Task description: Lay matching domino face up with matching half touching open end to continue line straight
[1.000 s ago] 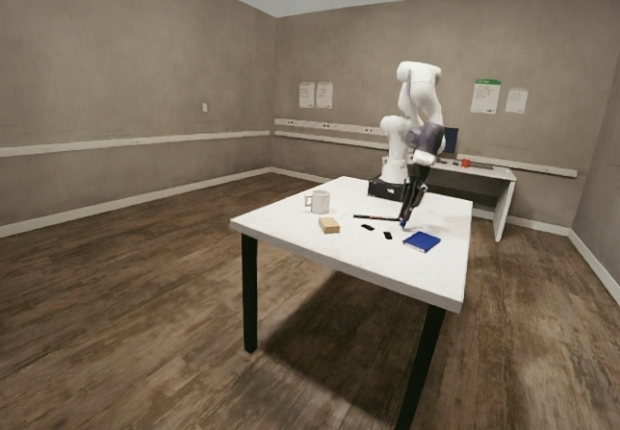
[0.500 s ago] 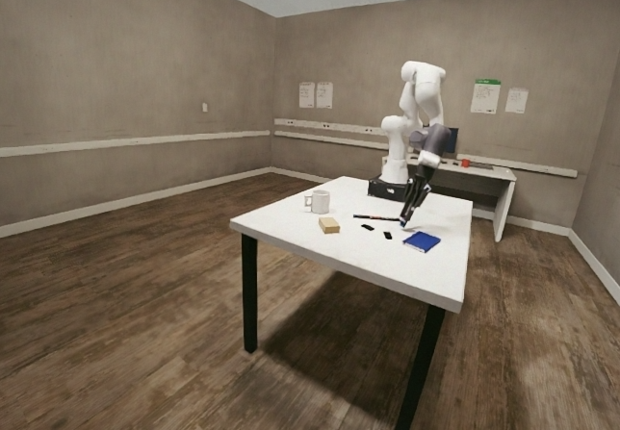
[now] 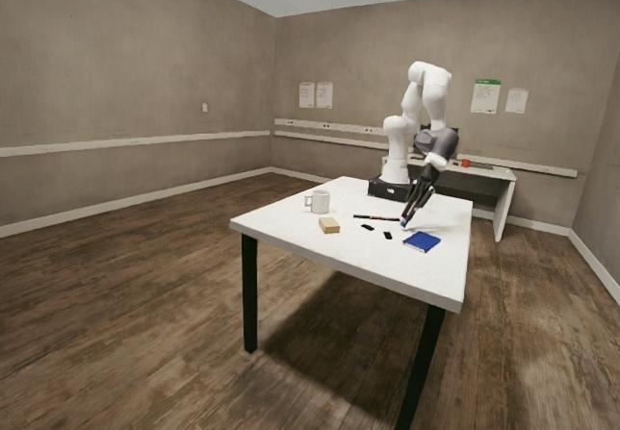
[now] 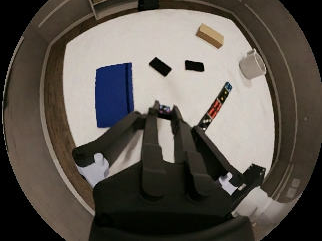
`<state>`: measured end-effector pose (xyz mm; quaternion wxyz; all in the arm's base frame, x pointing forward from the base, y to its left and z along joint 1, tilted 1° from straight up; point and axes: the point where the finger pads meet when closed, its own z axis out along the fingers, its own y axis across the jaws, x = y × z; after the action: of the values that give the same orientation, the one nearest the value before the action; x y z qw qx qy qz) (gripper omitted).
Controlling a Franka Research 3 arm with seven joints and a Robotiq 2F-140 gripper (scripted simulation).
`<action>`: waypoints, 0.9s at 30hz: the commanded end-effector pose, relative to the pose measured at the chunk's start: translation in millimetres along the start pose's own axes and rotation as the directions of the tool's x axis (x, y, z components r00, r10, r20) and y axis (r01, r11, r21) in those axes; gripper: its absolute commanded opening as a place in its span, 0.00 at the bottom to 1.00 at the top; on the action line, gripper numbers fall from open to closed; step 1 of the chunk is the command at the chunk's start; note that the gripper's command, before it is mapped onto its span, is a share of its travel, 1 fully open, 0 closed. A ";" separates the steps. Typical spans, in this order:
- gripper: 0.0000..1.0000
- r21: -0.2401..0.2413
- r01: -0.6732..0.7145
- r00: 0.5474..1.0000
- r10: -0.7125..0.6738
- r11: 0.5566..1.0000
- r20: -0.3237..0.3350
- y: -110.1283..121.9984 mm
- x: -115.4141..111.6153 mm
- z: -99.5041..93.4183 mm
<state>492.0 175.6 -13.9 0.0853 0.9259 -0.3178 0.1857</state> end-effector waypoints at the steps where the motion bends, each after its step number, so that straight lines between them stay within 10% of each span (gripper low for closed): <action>1: 0.23 0.008 -0.097 0.993 0.097 0.995 -0.061 0.7 -3.6 0.5; 27: 0.23 0.008 -0.097 0.927 0.093 0.995 -0.362 -1.4 -24.8 0.9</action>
<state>476.5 190.3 -23.6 0.1471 0.8830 -0.3016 0.3282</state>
